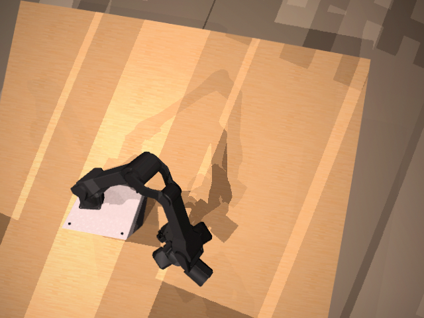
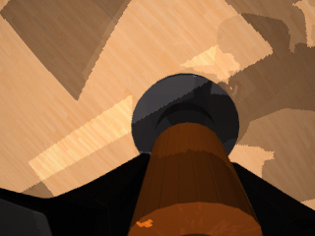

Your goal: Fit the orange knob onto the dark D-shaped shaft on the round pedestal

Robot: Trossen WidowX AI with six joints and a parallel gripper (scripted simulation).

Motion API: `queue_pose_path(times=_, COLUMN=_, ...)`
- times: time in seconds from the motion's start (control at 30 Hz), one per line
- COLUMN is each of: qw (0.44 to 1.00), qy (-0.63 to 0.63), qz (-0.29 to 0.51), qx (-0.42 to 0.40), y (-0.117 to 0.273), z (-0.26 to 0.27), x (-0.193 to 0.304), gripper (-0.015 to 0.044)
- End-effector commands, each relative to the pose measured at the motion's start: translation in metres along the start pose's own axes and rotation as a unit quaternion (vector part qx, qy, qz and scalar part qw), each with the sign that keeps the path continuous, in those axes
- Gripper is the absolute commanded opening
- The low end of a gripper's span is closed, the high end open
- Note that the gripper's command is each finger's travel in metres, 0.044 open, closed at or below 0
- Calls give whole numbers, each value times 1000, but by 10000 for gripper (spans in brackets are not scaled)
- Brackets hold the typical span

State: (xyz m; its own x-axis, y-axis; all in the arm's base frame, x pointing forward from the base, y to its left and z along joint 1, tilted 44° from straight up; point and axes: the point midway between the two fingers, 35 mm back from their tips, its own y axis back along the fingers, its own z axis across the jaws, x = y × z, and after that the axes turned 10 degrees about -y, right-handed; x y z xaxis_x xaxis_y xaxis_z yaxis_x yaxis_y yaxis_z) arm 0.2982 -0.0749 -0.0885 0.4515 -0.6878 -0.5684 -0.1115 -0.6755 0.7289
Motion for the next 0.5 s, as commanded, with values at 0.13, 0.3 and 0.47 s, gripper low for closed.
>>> queue_pose_path(times=0.13, qw=1000, qy=3, qz=0, qx=0, y=4, z=-1, x=0, gripper=0)
queue_pose_path(times=0.3, qw=998, qy=-62, qz=0, qx=0, y=4, z=-1, x=0, gripper=0)
queue_pose_path(times=0.47, qw=978, qy=-208, qz=0, qx=0, y=2, z=0, x=0, gripper=0)
